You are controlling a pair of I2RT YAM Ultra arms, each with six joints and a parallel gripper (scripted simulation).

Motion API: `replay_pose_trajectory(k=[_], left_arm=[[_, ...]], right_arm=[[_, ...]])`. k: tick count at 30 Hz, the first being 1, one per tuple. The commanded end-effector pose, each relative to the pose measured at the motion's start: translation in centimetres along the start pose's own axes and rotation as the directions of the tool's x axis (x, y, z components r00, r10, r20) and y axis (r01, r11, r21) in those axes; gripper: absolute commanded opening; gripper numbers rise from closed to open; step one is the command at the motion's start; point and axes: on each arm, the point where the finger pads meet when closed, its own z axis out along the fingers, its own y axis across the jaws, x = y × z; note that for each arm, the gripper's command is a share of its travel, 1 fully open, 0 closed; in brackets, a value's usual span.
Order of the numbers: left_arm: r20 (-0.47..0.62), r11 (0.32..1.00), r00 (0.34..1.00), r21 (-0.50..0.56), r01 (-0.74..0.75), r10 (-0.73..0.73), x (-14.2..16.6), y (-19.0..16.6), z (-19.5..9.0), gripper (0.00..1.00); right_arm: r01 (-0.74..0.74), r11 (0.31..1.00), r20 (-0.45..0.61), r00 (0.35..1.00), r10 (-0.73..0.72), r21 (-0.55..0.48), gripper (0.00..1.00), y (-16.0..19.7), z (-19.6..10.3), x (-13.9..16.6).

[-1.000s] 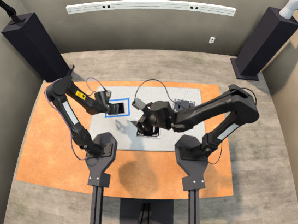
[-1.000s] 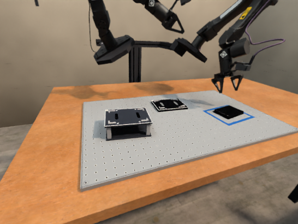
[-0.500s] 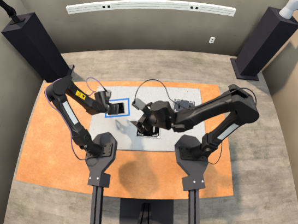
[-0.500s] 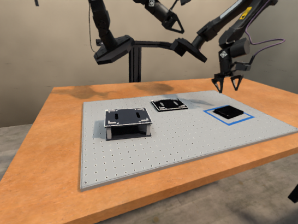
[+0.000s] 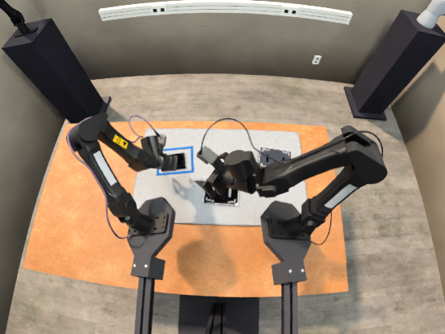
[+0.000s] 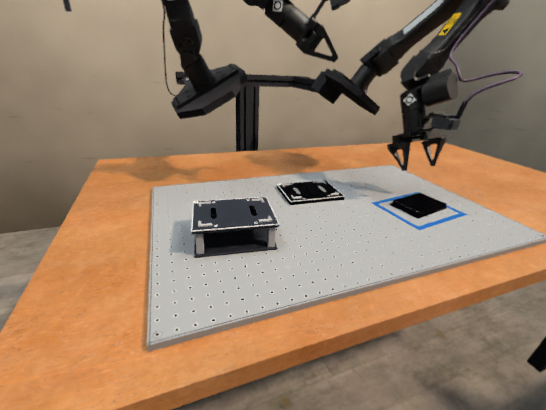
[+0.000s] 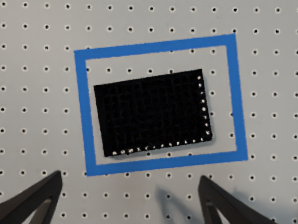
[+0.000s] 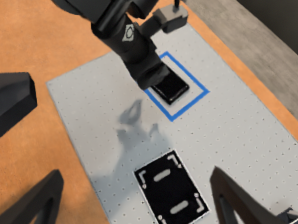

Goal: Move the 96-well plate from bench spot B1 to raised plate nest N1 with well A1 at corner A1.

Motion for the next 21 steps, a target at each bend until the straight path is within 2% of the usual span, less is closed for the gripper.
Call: replay_pose_trajectory(k=[1,4,7,15,16,18,21], left_arm=[[0.008,1.000,1.000,0.005,-0.007,0.006,-0.1,-0.4,-0.2,1.00],[-0.022,0.997,0.998,0.036,-0.065,0.066,1.0,-1.3,-0.2,1.00],[-0.040,0.982,0.983,0.071,-0.176,0.179,0.7,-1.3,0.1,1.00],[-0.086,0.845,0.850,0.200,-0.495,0.519,0.7,-1.5,1.3,1.00],[-0.085,0.823,0.829,0.214,-0.527,0.553,0.6,-1.6,1.4,1.00],[-0.085,0.823,0.829,0.214,-0.527,0.553,0.6,-1.6,1.4,1.00],[-0.085,0.730,0.739,0.266,-0.629,0.668,0.4,-1.6,1.8,1.00]], right_arm=[[-0.016,1.000,0.036,0.999,0.016,0.003,1.00,-0.1,0.1,-1.4],[-0.016,1.000,0.036,0.999,0.016,0.003,1.00,-0.1,0.1,-1.4],[-0.016,1.000,0.036,0.999,0.016,0.003,1.00,-0.1,0.1,-1.4],[-0.016,1.000,0.036,0.999,0.016,0.003,1.00,-0.1,0.1,-1.4],[-0.016,1.000,0.036,0.999,0.016,0.003,1.00,-0.1,0.1,-1.4],[-0.016,1.000,0.036,0.999,0.016,0.003,1.00,-0.1,0.1,-1.4],[-0.016,1.000,0.036,0.999,0.016,0.003,1.00,-0.1,0.1,-1.4]])
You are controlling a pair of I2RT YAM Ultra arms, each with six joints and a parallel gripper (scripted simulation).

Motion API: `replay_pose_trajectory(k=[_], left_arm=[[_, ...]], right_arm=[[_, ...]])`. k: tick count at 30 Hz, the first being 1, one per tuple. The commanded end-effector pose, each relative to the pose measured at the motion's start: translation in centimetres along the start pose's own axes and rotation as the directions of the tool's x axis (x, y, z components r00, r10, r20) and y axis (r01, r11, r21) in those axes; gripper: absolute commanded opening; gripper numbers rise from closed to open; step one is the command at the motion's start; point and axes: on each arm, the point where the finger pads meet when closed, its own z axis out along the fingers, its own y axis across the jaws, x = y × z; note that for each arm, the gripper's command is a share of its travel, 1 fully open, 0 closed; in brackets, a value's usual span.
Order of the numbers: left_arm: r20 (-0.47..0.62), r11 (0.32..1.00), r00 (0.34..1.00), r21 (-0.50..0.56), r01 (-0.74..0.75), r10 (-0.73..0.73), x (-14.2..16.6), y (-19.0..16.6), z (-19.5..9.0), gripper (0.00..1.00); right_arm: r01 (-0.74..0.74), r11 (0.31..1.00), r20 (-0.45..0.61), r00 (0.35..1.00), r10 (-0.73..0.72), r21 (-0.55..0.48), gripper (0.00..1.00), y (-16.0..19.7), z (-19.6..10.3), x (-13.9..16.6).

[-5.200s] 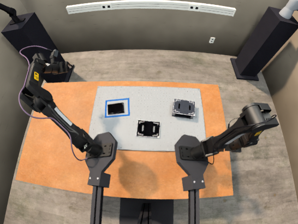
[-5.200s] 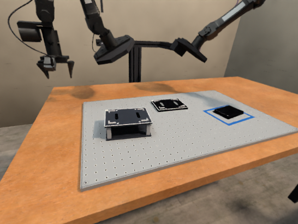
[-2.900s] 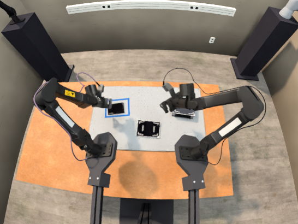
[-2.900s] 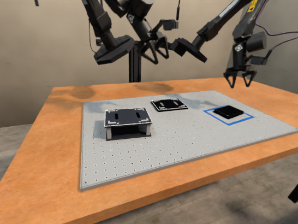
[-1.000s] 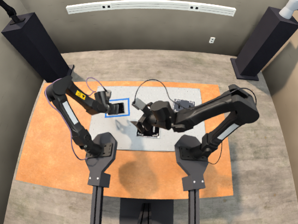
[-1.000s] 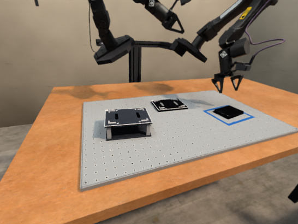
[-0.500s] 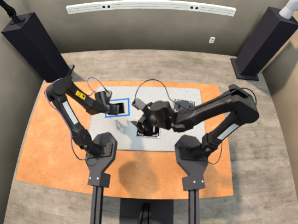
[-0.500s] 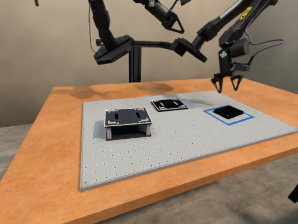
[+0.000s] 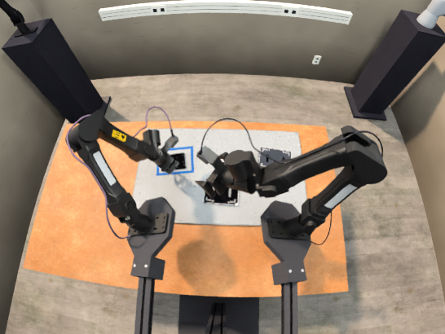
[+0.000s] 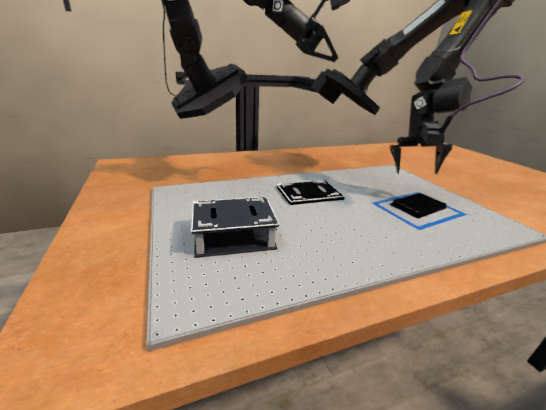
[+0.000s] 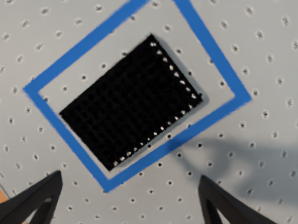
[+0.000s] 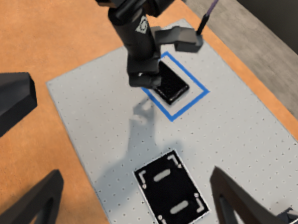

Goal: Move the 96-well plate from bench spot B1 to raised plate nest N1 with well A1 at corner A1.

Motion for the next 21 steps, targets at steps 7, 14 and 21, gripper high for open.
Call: replay_pose_trajectory(k=[7,14,21], left_arm=[[-0.073,0.895,0.900,0.160,-0.415,0.431,-1.0,0.1,1.2,1.00],[-0.080,0.803,0.810,0.216,-0.555,0.582,-1.6,0.5,1.8,1.00],[-0.075,0.683,0.691,0.264,-0.681,0.719,-2.9,1.3,2.7,1.00]], right_arm=[[-0.016,1.000,0.036,0.999,0.016,0.003,1.00,-0.1,0.1,-1.4],[-0.016,1.000,0.036,0.999,0.016,0.003,1.00,-0.1,0.1,-1.4],[-0.016,1.000,0.036,0.999,0.016,0.003,1.00,-0.1,0.1,-1.4]])
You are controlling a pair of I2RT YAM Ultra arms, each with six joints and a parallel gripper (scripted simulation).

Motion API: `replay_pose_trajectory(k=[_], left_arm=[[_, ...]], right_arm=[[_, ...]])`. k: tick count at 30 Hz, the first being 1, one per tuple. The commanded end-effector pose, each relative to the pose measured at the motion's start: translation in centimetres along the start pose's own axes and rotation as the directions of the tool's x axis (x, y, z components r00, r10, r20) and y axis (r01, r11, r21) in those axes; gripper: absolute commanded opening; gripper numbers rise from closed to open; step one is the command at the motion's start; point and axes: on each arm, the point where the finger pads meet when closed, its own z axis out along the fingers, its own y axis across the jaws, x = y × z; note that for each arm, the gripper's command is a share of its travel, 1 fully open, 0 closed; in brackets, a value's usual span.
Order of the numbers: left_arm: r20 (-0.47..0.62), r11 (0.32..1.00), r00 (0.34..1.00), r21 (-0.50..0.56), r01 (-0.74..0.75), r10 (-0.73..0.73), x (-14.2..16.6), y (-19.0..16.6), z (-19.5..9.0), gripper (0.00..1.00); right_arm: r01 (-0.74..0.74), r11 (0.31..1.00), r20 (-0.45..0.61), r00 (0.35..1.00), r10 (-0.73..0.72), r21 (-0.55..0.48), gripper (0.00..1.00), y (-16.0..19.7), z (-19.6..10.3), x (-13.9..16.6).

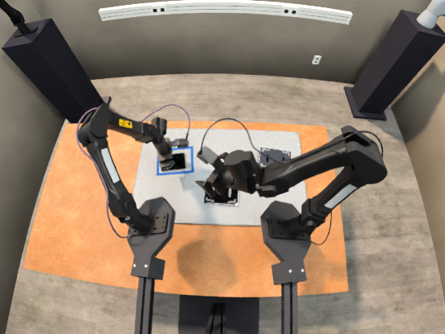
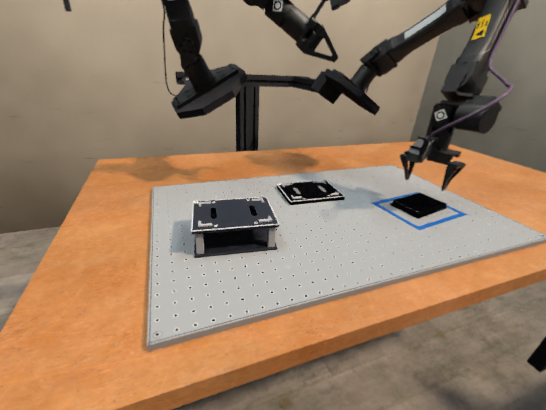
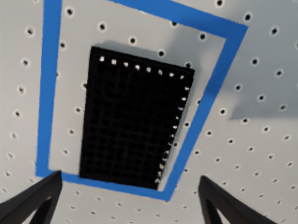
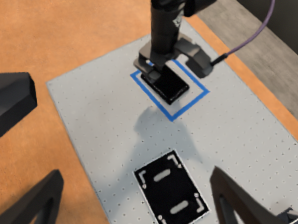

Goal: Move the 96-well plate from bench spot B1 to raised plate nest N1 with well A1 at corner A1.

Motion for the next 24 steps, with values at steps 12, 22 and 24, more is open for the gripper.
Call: replay_pose_trajectory(k=[12,22,24], left_arm=[[-0.009,0.993,0.993,0.024,-0.119,0.119,-1.5,1.0,-0.1,1.00],[-0.006,0.993,0.993,0.016,-0.114,0.115,-1.8,1.2,1.1,1.00],[-0.005,0.993,0.993,0.016,-0.114,0.115,-1.9,1.2,1.4,1.00]], right_arm=[[-0.016,1.000,0.036,0.999,0.016,0.003,1.00,-0.1,0.1,-1.4],[-0.016,1.000,0.036,0.999,0.016,0.003,1.00,-0.1,0.1,-1.4],[-0.016,1.000,0.036,0.999,0.016,0.003,1.00,-0.1,0.1,-1.4]])
